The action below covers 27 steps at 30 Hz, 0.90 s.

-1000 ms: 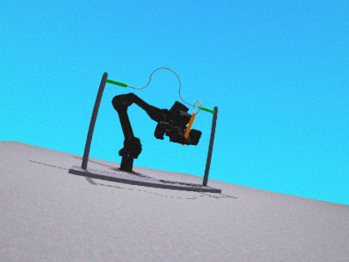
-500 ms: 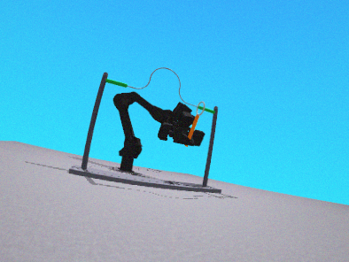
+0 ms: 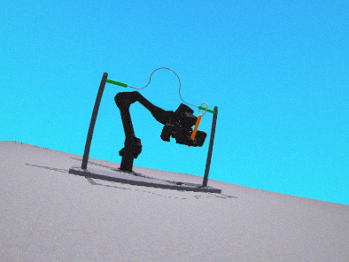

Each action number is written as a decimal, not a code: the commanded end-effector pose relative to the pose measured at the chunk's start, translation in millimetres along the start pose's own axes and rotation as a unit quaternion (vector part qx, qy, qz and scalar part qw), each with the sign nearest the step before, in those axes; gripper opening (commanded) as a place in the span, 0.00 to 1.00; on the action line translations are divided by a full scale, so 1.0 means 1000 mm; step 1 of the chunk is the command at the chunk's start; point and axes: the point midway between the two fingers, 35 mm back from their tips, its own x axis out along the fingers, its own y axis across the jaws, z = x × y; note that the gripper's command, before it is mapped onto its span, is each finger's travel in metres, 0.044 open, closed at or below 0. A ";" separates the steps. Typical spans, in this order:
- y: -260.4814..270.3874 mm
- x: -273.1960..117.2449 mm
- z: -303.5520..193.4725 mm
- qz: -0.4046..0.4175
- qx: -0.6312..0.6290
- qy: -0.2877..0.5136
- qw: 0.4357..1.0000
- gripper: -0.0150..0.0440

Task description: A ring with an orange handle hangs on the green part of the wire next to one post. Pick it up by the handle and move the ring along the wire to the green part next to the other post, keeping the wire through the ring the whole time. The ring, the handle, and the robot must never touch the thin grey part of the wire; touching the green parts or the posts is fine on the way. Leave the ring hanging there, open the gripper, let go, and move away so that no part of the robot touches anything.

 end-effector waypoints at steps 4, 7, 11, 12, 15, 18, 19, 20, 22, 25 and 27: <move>-0.001 0.005 -0.011 -0.003 0.000 0.001 1.000 0.00; -0.001 0.006 -0.012 -0.003 0.000 0.001 1.000 0.00; -0.001 0.006 -0.012 -0.003 0.000 0.001 1.000 0.00; -0.001 0.006 -0.012 -0.003 0.000 0.001 1.000 0.00; -0.001 0.006 -0.012 -0.003 0.000 0.001 1.000 0.00; -0.001 0.006 -0.012 -0.003 0.000 0.001 1.000 0.00; -0.001 0.006 -0.012 -0.003 0.000 0.001 1.000 0.00; -0.001 0.006 -0.012 -0.003 0.000 0.001 1.000 0.00; -0.001 0.006 -0.012 -0.003 0.000 0.001 1.000 0.00; -0.001 0.006 -0.012 -0.003 0.000 0.001 1.000 0.00; -0.001 0.005 -0.012 -0.001 -0.001 0.002 1.000 0.04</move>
